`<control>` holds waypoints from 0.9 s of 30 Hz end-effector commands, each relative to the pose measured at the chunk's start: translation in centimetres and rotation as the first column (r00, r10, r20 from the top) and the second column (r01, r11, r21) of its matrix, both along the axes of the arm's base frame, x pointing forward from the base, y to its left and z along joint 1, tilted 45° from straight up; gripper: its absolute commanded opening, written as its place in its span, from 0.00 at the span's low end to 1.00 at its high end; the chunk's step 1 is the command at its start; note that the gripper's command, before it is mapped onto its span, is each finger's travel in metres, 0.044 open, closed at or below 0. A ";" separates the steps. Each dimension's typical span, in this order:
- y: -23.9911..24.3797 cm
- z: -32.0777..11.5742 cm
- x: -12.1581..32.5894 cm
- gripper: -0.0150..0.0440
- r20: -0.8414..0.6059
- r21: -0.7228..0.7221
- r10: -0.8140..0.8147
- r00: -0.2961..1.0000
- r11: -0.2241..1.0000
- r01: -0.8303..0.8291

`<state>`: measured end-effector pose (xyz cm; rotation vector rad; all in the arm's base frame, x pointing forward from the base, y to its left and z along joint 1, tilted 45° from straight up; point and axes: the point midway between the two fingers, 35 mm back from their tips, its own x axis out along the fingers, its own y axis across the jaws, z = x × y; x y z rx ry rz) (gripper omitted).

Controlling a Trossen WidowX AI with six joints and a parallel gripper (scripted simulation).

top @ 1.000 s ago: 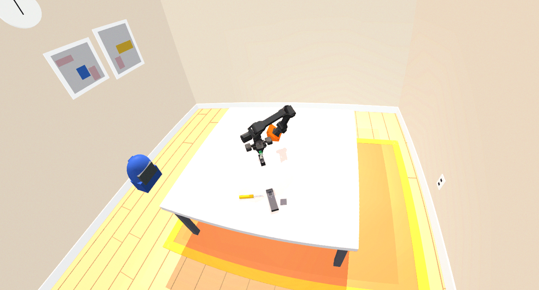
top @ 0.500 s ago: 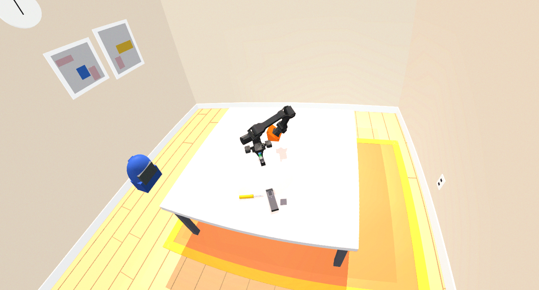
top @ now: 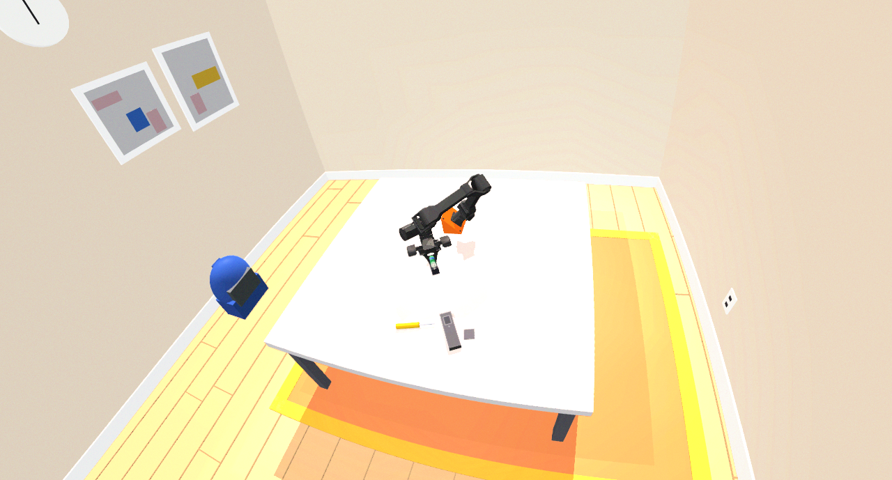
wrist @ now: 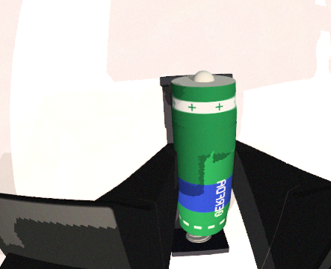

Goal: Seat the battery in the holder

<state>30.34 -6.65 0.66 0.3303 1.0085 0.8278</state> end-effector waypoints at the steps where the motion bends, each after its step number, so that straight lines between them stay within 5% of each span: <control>1: 0.1 0.0 0.1 0.39 0.019 0.011 -0.018 1.000 1.000 0.018; 27: 0.7 -1.3 -0.4 0.39 0.140 0.107 -0.148 0.979 0.985 0.133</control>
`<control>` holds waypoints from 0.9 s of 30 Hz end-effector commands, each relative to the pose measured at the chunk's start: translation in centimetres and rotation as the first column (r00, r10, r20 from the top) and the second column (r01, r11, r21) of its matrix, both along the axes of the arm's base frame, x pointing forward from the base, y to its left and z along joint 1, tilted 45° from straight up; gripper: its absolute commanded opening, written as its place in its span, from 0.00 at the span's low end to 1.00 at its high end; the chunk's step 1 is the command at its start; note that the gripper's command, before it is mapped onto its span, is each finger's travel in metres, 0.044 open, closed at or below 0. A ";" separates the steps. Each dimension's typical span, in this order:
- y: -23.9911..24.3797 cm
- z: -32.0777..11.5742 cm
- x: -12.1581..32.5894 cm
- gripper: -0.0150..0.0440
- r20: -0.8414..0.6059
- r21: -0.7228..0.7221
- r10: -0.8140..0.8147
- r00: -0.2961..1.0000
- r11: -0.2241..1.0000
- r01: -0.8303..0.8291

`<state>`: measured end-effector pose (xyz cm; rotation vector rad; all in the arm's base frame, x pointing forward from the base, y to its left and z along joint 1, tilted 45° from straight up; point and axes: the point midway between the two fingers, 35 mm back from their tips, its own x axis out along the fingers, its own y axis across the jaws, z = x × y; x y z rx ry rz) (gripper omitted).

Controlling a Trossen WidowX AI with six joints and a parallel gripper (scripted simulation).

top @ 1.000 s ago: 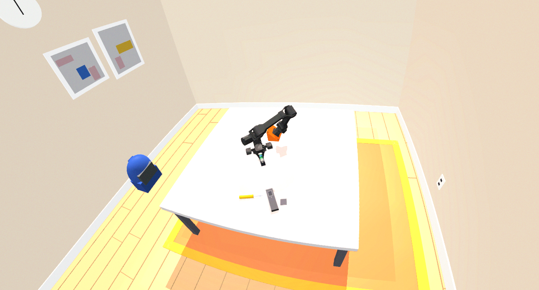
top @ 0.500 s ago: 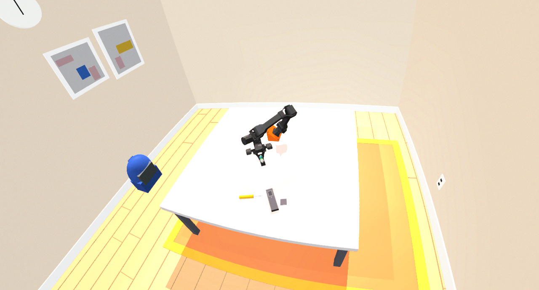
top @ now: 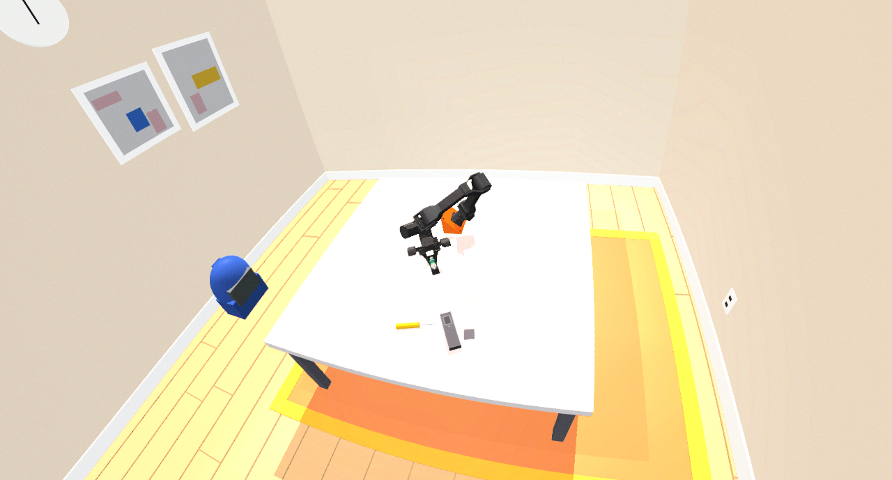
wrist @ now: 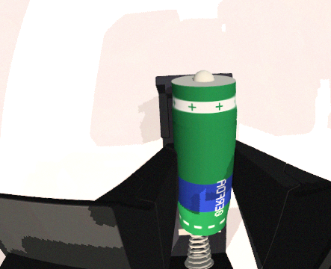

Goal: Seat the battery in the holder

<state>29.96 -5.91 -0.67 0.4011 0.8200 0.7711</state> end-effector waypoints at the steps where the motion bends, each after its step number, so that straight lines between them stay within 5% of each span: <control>1: 0.0 0.0 -0.1 0.39 0.018 0.015 -0.021 1.000 1.000 0.021; 27: -0.3 -1.1 -2.2 0.39 0.042 0.032 -0.047 0.998 0.998 0.046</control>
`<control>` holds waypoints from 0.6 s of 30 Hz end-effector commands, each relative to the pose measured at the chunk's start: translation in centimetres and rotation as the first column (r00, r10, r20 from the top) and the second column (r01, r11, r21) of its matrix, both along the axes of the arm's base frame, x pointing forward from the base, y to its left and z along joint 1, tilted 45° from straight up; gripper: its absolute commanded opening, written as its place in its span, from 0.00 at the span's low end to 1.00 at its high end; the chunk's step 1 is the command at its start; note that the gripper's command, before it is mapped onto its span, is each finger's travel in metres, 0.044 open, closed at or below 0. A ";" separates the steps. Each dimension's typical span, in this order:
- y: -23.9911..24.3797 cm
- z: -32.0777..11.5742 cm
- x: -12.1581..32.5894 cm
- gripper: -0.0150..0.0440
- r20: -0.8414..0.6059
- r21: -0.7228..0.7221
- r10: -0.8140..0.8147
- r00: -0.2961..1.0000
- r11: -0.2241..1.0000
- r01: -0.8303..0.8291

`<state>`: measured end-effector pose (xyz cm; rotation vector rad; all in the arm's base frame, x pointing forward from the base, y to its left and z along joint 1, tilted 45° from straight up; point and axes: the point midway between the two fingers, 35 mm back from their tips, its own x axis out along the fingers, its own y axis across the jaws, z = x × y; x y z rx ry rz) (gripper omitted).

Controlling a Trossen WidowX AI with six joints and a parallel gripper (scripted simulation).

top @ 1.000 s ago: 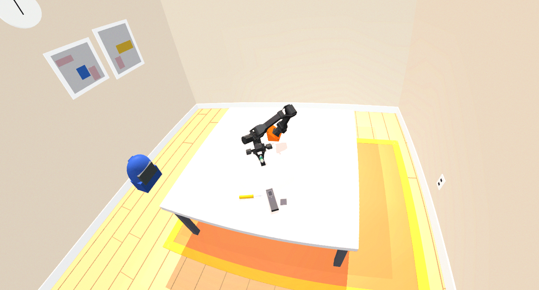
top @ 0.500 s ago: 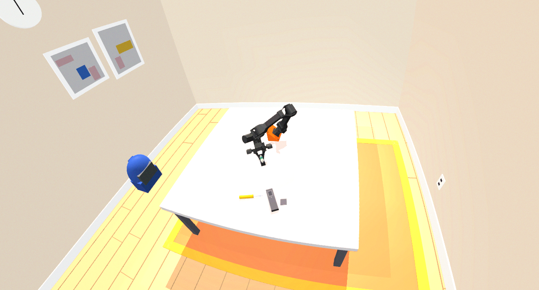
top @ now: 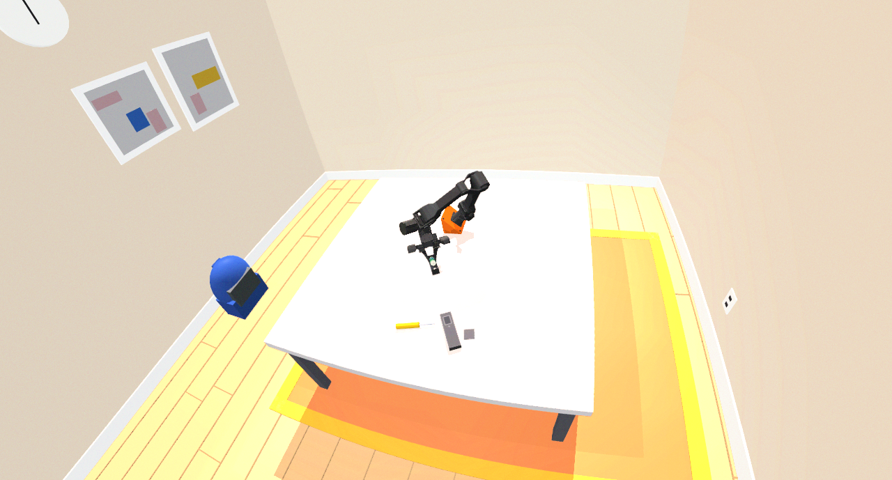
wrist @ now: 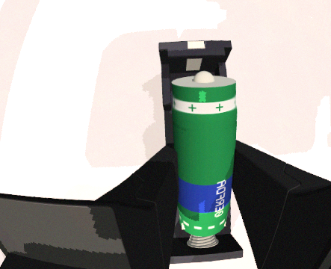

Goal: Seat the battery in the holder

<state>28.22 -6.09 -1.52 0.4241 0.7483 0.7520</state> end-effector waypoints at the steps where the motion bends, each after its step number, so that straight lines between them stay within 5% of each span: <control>1: -0.1 -0.2 -0.4 0.39 -0.011 -0.002 -0.002 1.000 1.000 0.002; 18: 0.3 -0.6 0.3 0.39 -0.115 -0.057 0.081 0.990 0.994 -0.089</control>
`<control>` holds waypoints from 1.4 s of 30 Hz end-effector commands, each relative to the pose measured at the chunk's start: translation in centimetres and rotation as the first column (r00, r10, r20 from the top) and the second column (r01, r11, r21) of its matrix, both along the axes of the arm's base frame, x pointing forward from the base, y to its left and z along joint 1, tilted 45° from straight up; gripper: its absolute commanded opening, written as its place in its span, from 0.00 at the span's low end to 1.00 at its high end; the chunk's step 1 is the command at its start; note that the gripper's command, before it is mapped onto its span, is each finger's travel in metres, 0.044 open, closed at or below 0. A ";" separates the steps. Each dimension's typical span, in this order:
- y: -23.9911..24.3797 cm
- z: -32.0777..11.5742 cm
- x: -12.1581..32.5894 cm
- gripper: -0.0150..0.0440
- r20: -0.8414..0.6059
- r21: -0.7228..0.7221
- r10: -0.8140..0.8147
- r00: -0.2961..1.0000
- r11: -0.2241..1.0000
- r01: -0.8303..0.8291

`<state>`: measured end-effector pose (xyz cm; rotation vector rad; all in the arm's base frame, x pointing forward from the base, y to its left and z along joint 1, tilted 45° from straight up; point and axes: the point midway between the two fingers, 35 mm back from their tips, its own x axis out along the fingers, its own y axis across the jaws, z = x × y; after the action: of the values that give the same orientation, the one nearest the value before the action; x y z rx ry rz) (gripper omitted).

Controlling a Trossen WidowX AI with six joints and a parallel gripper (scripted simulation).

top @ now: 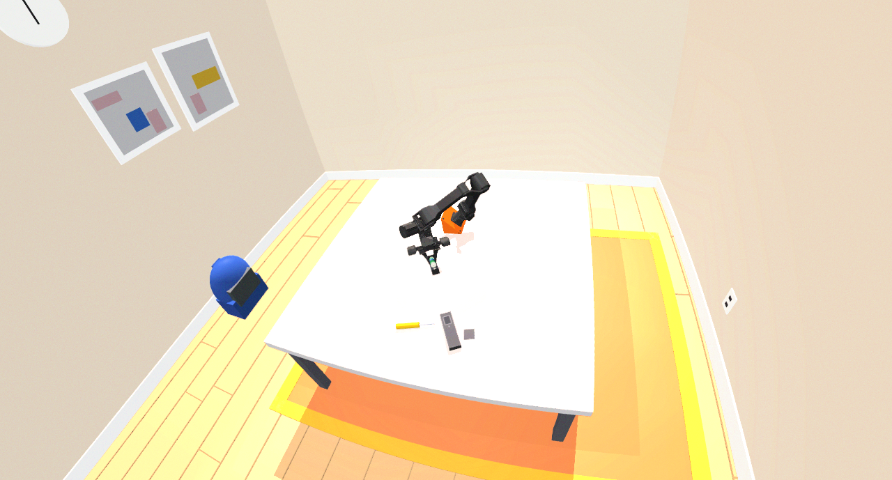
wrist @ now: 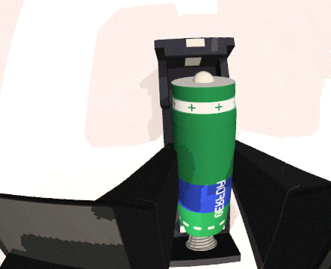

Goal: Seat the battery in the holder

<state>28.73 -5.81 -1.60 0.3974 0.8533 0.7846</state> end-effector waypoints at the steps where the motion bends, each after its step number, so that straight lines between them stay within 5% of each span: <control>1: 0.0 -0.5 -0.2 0.39 -0.040 -0.027 0.025 0.999 0.999 -0.026; 42: 0.9 -0.3 0.5 0.39 -0.285 -0.152 0.218 0.933 0.951 -0.269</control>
<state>29.67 -4.87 -1.74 0.2311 1.2077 0.8820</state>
